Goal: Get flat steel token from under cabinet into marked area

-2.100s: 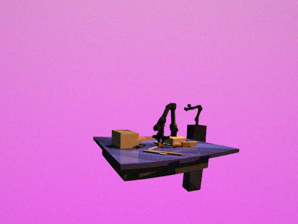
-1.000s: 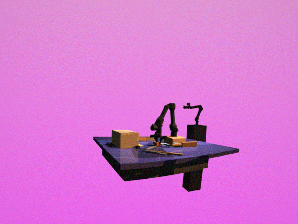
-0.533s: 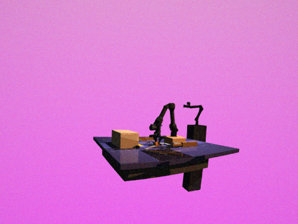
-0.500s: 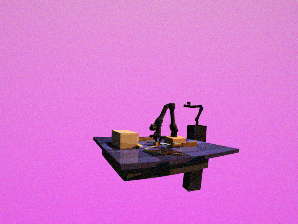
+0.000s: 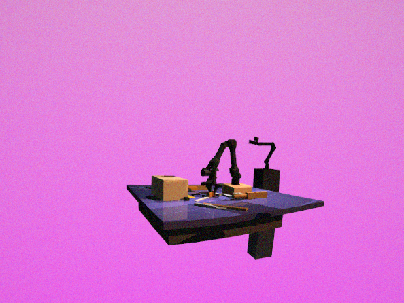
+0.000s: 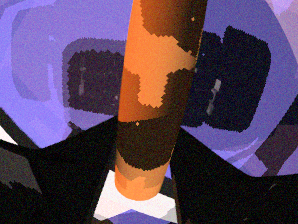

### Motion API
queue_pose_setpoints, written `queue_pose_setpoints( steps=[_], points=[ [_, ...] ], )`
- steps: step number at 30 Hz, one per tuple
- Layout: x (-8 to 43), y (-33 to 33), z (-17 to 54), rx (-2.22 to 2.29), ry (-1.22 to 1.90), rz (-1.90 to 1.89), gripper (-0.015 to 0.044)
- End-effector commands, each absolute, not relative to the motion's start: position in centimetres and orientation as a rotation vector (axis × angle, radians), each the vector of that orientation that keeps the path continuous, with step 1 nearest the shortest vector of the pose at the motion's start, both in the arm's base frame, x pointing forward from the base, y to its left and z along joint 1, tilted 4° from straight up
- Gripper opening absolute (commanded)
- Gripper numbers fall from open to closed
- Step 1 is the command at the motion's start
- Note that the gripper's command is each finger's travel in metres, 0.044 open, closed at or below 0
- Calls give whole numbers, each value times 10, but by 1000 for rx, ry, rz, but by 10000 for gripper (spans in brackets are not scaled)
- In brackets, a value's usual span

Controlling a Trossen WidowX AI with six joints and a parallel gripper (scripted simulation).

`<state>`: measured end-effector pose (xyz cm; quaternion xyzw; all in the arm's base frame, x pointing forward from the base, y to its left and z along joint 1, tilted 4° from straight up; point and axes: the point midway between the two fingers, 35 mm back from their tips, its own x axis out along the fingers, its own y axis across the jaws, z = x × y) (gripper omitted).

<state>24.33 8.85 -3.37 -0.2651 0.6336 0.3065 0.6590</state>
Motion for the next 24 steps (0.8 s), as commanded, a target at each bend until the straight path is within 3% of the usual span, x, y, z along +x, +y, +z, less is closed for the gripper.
queue_pose_setpoints(
  steps=[1,24],
  points=[
    [247,85,-33,-600,1429,689,0],
    [251,62,-34,-602,1430,688,0]
  ],
)
